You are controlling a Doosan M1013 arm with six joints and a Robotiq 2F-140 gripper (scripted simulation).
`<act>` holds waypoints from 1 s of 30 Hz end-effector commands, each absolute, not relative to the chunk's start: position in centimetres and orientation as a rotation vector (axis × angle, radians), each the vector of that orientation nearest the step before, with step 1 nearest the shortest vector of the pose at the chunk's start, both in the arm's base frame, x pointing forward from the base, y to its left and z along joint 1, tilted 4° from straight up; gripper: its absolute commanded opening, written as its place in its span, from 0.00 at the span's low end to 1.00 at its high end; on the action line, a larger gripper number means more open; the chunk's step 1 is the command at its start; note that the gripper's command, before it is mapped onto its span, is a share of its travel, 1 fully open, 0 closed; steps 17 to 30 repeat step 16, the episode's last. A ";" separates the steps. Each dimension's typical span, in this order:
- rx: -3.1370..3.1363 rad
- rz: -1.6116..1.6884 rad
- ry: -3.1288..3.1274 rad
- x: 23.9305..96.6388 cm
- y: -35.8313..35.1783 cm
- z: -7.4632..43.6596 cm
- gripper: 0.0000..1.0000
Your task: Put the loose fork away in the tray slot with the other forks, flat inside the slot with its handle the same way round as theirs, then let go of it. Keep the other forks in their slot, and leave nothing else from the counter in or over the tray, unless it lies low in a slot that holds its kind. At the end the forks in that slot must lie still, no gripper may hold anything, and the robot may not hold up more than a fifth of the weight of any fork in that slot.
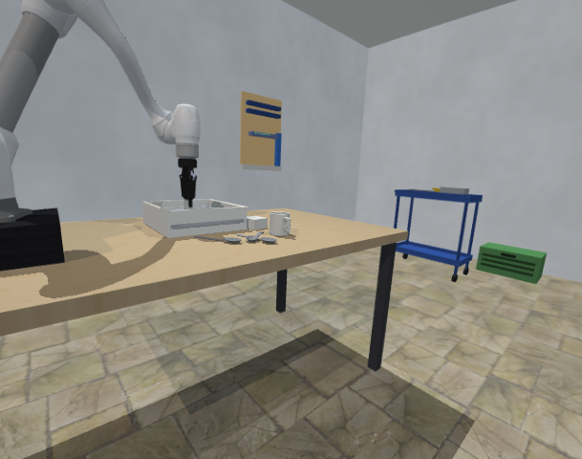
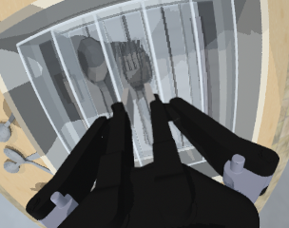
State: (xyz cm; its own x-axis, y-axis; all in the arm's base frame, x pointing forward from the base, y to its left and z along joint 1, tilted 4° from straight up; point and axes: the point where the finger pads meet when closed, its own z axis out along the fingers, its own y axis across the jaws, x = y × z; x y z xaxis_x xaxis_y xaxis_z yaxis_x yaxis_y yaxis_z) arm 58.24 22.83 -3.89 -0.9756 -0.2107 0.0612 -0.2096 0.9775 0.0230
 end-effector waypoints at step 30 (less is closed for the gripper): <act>0.330 -0.028 -3.063 58.7 22.9 1.2 0.14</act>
